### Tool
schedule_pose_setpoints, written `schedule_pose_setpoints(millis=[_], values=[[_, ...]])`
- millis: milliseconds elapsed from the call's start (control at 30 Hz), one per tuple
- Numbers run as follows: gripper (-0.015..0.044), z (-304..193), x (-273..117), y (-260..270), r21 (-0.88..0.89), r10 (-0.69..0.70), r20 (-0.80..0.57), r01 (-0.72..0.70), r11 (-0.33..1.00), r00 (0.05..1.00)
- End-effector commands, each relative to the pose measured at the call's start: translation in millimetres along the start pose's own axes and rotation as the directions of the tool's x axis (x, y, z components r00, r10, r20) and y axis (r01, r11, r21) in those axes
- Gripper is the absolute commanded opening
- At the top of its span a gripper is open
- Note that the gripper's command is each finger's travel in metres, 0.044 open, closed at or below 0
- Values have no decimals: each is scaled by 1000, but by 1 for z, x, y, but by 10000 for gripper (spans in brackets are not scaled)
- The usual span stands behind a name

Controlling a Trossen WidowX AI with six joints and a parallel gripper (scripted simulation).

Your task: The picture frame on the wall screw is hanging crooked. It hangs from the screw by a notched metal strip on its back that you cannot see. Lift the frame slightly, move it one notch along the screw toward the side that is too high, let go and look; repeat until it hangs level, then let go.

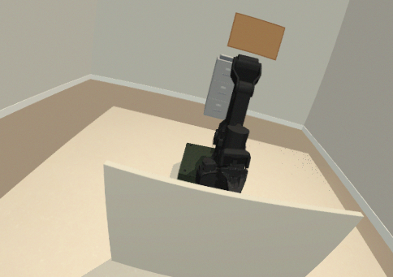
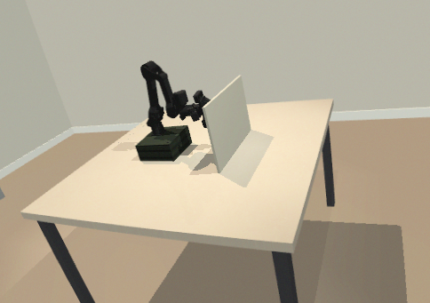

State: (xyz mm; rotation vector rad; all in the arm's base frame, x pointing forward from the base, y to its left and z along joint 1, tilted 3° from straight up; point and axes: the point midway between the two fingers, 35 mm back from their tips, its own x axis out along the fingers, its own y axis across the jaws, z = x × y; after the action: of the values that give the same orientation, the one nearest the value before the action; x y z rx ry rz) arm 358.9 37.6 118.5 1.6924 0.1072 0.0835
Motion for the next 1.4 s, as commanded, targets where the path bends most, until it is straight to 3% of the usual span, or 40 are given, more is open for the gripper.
schedule_pose_setpoints(millis=[0, 900, 1100, 1367], values=[[260, -1, 7, 1, 1, 3, -4, -3, 1000, 1000], [260, -1, 24, 1, 1, 4, -4, -4, 1000, 1000], [103, -1, 24, 1, 1, 4, -4, -4, 1000, 1000], [30, -1, 24, 1, 1, 4, -4, -4, 1000, 1000]])
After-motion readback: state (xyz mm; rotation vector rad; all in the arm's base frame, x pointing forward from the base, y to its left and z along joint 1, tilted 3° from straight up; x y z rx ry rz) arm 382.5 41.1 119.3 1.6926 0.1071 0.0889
